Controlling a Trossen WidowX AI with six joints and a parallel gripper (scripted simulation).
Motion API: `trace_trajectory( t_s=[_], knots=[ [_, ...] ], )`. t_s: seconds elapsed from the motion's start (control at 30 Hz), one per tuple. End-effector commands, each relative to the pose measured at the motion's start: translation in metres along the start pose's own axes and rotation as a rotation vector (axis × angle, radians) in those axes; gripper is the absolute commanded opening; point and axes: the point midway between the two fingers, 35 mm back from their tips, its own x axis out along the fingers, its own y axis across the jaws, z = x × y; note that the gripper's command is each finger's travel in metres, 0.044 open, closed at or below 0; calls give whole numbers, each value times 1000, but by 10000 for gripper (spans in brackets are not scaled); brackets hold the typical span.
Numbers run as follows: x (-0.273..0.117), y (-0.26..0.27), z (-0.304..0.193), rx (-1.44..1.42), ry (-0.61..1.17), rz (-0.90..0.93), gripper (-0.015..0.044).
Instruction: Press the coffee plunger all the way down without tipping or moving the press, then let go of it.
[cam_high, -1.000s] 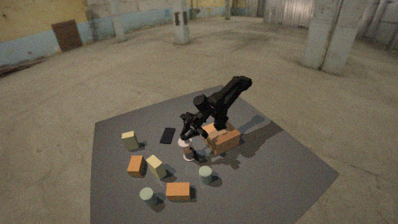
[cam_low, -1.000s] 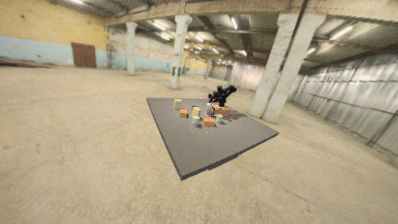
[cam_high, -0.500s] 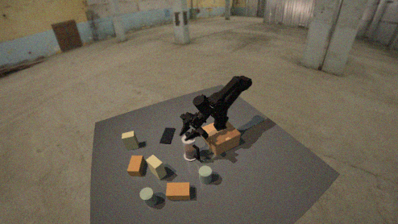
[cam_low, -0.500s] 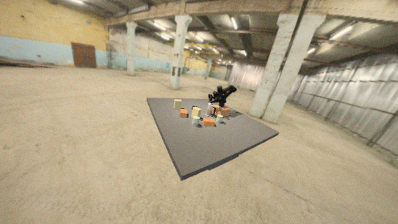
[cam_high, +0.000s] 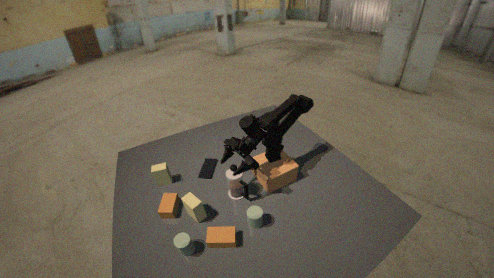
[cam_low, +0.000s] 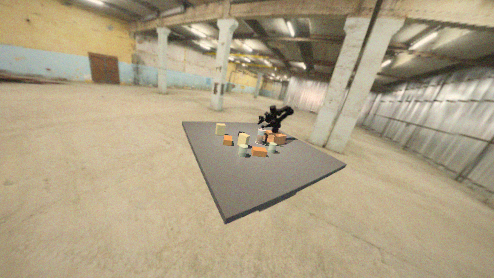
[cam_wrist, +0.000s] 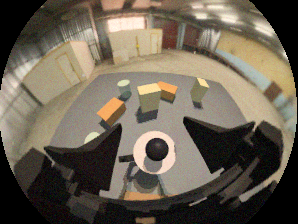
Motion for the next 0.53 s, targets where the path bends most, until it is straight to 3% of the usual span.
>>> trace_trajectory(
  t_s=[0.0,0.13,0.5],
  knots=[
    [-22,-1,26,1,-14,2,440],
    [-55,-1,44,5,-5,1,440],
    [-56,-1,44,5,-5,1,440]
  ],
)
